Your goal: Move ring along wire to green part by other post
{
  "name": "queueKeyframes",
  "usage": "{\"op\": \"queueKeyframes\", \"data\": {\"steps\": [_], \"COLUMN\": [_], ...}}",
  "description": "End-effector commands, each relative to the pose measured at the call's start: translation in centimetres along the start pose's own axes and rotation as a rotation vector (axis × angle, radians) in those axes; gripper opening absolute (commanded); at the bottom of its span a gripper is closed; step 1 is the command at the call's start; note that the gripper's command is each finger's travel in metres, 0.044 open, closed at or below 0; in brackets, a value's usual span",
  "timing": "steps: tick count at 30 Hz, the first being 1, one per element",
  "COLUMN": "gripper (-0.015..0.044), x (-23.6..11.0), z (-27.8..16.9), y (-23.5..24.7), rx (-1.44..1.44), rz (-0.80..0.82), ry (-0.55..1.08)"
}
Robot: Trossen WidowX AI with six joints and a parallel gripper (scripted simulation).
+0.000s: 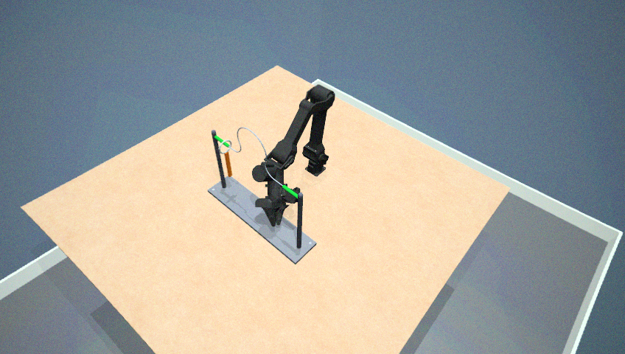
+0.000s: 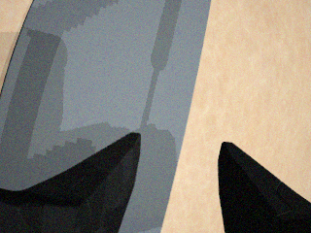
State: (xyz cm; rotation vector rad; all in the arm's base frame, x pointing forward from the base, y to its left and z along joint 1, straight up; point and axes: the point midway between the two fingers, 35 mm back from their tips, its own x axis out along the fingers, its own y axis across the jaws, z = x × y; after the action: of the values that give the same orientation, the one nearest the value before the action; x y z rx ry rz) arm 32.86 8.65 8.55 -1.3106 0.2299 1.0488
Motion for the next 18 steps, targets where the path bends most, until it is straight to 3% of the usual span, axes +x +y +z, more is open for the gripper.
{"op": "queueKeyframes", "data": {"steps": [1,18], "gripper": [0.0160,0.0160], "x": [0.0,-1.2], "z": [-1.5,-6.6], "y": [0.2,-0.1], "rx": [0.123,0.699], "rz": [-0.043,-0.259], "ry": [-0.007,-0.104]}}
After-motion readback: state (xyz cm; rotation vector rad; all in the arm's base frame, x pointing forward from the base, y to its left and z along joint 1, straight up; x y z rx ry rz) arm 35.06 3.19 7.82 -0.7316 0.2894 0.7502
